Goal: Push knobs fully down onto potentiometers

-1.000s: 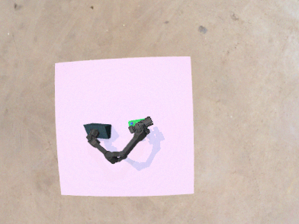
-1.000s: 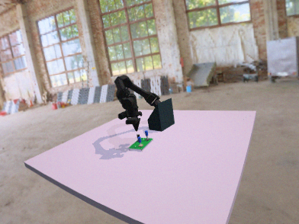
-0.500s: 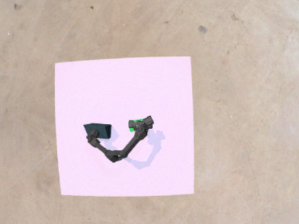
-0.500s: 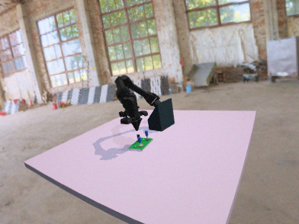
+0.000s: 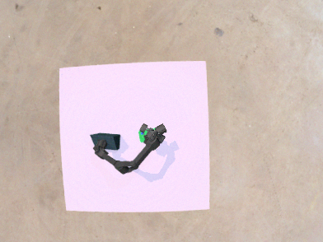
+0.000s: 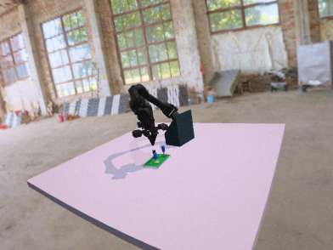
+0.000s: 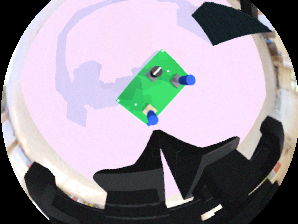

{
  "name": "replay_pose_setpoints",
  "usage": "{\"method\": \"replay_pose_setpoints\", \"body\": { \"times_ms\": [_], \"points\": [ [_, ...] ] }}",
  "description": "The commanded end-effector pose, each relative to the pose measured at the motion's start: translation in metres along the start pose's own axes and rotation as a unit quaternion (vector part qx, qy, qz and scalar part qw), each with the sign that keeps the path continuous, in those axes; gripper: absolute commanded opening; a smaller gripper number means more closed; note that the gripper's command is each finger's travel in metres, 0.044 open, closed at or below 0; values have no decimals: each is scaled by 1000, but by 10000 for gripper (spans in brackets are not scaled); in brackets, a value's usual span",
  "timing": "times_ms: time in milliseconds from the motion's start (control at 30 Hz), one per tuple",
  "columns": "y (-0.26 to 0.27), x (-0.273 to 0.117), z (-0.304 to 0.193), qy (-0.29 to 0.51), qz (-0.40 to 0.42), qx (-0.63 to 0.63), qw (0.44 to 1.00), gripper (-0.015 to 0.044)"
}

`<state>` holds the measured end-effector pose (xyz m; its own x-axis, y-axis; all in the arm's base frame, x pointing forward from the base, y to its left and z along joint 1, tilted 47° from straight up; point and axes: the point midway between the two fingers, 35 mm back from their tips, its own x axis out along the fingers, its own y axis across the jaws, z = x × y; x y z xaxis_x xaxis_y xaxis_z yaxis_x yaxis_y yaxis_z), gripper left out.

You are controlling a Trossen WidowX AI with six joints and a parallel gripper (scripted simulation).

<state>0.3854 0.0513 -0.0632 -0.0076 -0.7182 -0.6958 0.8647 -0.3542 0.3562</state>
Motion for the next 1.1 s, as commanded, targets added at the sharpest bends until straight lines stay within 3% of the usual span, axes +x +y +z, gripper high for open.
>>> {"method": "replay_pose_setpoints", "body": {
  "times_ms": [0,1067],
  "points": [
    [-2,0,-2,-2,-3,71,997,0],
    [-2,40,-3,-4,-3,114,993,0]
  ]
}}
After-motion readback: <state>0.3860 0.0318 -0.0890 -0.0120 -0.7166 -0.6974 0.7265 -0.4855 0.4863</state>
